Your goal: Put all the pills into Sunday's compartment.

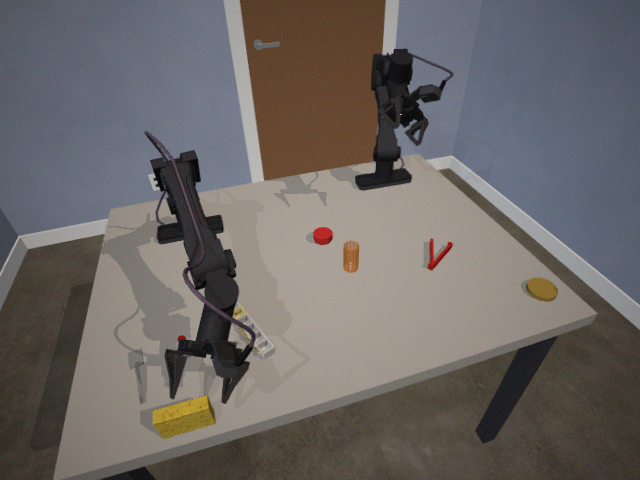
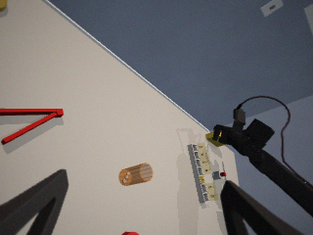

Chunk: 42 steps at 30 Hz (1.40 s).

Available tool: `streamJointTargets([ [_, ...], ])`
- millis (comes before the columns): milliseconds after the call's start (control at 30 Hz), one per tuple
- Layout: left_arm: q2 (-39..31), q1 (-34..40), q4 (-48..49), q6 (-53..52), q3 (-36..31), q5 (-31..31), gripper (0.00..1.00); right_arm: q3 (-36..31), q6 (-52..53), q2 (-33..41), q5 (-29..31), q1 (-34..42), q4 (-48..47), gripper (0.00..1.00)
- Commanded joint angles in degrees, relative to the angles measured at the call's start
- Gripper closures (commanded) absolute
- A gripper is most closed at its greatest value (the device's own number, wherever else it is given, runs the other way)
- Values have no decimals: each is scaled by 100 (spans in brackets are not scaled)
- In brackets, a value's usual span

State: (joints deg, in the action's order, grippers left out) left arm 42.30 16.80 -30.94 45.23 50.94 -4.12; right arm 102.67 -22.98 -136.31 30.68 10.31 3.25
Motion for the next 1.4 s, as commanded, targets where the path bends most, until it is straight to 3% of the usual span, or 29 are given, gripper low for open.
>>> streamJointTargets([
  [0, -35, -1, 39, -29, 84, -14, 0, 107, 28, 164, 33, 0, -85, 0],
  [633, -22, 14, -97, -196, 23, 67, 0, 5, 92, 71, -108, 26, 120, 0],
  [933, -685, 580, -684, -2232, -128, 336, 0, -447, 704, 730, -920, 960, 979, 0],
  [1100, -875, 765, -884, -2747, -138, 403, 0, -631, 950, 1036, -1224, 1426, 1316, 0],
  [1367, -1543, 1373, -1489, -4578, -236, 646, 0, -1222, 1731, 2040, -2180, 2889, 2410, 0],
])
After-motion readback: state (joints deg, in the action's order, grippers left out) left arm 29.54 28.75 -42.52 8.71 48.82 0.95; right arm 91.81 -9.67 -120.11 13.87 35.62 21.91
